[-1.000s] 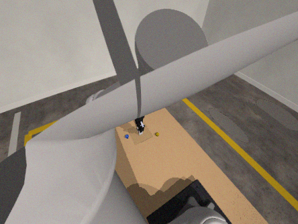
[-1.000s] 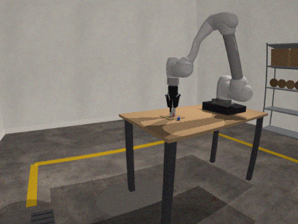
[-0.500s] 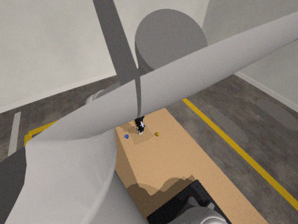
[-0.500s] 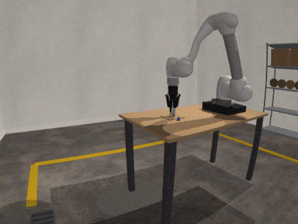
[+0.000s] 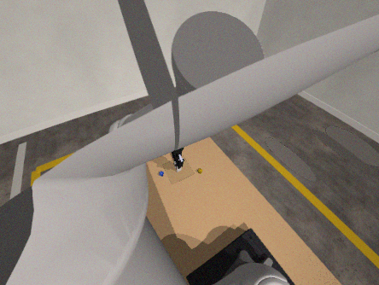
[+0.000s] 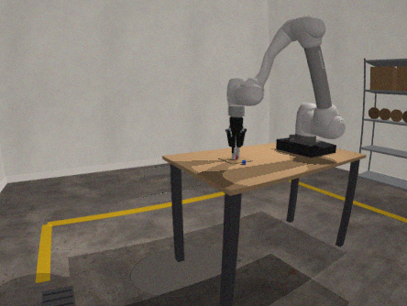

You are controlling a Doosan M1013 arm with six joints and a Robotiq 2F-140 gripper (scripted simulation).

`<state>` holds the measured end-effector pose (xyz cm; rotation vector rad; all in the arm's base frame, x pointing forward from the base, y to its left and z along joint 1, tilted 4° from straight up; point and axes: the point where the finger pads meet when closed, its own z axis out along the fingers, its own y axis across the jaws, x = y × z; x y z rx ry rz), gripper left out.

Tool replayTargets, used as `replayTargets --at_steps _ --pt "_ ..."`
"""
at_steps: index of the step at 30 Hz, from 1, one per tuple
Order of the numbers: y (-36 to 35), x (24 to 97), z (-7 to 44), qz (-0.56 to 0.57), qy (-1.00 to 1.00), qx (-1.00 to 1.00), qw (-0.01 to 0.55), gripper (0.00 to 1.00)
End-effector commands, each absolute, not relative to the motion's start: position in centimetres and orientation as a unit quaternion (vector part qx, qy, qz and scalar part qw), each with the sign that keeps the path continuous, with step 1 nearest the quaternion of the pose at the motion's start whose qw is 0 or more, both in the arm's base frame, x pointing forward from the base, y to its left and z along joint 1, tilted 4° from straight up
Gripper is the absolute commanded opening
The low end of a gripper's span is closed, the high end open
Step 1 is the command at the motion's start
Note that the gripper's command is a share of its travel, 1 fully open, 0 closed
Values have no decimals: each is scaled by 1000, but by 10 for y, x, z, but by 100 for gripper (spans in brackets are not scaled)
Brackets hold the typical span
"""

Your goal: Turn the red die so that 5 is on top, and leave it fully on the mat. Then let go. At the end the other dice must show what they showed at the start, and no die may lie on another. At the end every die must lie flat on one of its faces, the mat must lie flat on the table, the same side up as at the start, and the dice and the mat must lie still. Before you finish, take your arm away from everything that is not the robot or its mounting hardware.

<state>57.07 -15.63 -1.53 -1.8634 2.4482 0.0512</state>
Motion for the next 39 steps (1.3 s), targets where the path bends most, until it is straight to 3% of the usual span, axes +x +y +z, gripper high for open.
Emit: replayTargets --at_steps 1,13,28,39 --pt "-156 571 -15 17 795 -605 32 9" --pt "-156 571 -15 17 795 -605 32 9" --pt "-156 571 -15 17 795 -605 32 21" --pt "-156 571 -15 17 795 -605 32 21"
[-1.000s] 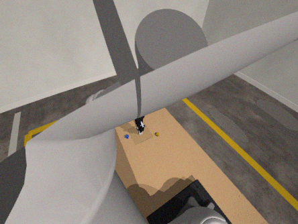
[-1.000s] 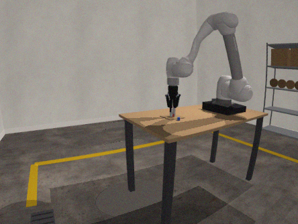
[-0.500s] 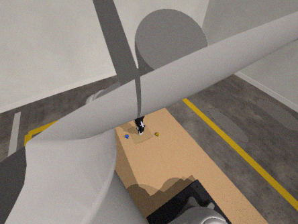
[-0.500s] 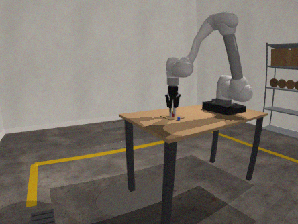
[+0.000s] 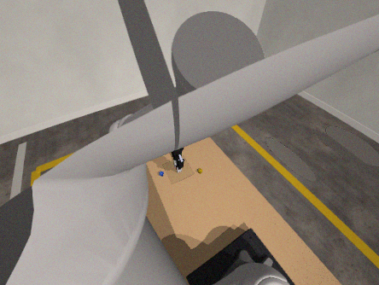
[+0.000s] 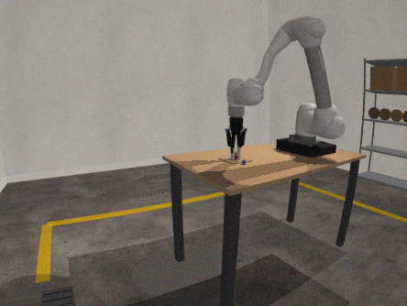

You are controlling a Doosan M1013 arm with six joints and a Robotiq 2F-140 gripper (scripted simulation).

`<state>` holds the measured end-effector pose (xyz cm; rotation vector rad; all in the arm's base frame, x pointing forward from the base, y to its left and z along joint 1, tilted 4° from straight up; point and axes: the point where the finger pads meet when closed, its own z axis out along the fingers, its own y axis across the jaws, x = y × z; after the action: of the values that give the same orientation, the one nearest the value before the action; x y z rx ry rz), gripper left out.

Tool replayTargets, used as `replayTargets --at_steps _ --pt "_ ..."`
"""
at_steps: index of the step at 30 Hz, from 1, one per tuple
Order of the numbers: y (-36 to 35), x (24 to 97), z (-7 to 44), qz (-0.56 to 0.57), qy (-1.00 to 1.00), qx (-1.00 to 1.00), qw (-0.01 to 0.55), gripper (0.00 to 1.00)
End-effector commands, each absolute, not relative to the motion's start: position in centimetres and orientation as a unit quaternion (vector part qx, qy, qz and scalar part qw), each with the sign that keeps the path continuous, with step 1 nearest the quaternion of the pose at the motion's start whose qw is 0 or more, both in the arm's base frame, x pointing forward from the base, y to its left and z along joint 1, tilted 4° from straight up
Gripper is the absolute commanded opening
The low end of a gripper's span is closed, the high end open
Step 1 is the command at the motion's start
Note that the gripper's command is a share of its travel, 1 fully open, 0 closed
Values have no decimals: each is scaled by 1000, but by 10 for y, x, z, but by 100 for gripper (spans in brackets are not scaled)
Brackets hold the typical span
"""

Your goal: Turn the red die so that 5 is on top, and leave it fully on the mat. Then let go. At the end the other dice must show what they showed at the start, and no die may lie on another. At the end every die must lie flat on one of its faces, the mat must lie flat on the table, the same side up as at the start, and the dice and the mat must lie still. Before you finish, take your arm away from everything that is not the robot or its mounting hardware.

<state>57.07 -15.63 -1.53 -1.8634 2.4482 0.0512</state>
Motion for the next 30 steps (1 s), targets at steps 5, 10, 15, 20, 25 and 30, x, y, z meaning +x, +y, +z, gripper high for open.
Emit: replayTargets --at_steps 5,10,15,20,25,30 --pt "-157 571 -10 17 795 -605 32 21" --pt "-158 570 7 17 795 -605 32 21" --pt "-159 569 27 17 795 -605 32 21" --pt "-161 569 49 17 795 -605 32 21" --pt "-162 568 69 17 795 -605 32 21" --pt "-162 568 74 17 795 -605 32 21"
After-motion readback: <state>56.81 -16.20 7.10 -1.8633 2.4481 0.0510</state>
